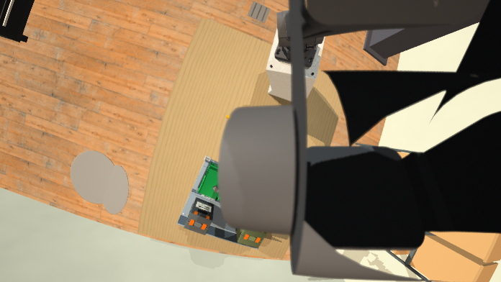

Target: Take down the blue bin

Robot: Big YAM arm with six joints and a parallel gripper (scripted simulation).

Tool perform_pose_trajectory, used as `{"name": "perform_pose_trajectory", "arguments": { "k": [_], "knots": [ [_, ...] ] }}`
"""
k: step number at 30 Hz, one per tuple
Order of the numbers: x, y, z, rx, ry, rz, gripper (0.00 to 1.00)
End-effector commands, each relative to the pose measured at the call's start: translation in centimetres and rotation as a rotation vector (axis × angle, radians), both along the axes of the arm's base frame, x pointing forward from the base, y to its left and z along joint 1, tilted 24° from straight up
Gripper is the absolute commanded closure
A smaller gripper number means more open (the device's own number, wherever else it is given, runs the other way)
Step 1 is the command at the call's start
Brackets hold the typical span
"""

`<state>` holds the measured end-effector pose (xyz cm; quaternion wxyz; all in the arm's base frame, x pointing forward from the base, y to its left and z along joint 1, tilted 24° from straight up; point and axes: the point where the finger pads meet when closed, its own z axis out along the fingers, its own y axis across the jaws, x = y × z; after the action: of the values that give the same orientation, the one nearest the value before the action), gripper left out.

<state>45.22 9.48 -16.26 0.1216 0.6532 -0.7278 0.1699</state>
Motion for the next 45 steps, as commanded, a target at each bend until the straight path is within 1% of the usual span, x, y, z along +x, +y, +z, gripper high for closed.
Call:
{"name": "perform_pose_trajectory", "arguments": {
  "k": [1,37,40,45],
  "knots": [
    [0.3,-1.0,0.5,0.002,-0.009,-0.008,0.0],
    [0.3,-1.0,0.4,0.002,-0.009,-0.008,0.0],
    [0.1,-1.1,0.1,0.0,-0.004,-0.008,0.0],
    [-0.4,-1.4,-1.0,-0.007,0.014,-0.008,0.0]
  ]
}}
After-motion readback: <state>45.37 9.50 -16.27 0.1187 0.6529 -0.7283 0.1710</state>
